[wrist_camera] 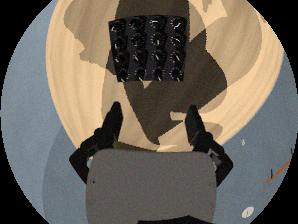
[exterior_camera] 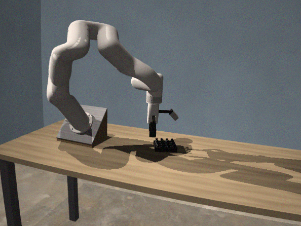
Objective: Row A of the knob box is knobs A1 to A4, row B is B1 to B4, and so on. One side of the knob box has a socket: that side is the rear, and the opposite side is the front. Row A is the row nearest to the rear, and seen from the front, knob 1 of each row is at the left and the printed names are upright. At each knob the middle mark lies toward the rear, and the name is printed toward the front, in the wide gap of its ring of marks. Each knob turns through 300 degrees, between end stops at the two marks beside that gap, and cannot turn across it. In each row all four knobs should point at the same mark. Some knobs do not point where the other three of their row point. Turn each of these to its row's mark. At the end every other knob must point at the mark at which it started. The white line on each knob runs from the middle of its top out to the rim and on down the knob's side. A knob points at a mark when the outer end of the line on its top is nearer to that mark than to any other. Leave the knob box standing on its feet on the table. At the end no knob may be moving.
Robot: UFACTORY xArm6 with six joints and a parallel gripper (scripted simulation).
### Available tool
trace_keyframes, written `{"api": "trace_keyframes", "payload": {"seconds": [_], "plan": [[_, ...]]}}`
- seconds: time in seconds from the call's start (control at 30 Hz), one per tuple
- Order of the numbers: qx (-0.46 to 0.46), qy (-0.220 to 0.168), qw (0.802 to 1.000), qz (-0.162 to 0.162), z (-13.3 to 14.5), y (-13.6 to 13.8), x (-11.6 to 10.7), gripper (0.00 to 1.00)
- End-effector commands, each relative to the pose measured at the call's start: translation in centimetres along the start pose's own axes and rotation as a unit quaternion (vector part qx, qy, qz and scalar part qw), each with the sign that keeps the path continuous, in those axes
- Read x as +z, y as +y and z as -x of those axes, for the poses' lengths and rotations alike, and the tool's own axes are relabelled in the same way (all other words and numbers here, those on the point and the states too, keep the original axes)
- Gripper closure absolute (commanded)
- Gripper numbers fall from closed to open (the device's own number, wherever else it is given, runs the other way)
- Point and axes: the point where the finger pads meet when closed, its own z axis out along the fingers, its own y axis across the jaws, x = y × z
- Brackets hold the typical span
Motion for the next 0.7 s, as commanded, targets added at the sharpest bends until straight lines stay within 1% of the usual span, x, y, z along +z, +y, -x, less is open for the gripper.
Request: {"api": "trace_keyframes", "payload": {"seconds": [0.0,0.17,0.27,0.43,0.63,0.67], "plan": [[0.001,0.002,1.000,0.000,-0.1,0.0,-0.1,0.00],[-0.003,0.002,1.000,0.000,-0.2,0.0,-0.1,0.00],[-0.022,0.002,1.000,0.000,-0.4,0.1,-0.2,0.00],[-0.110,0.002,0.994,0.000,-1.4,0.4,-0.4,0.00],[-0.192,0.002,0.981,0.001,-2.3,0.7,-0.6,0.00],[-0.192,0.002,0.981,0.001,-2.3,0.7,-0.6,0.00]]}}
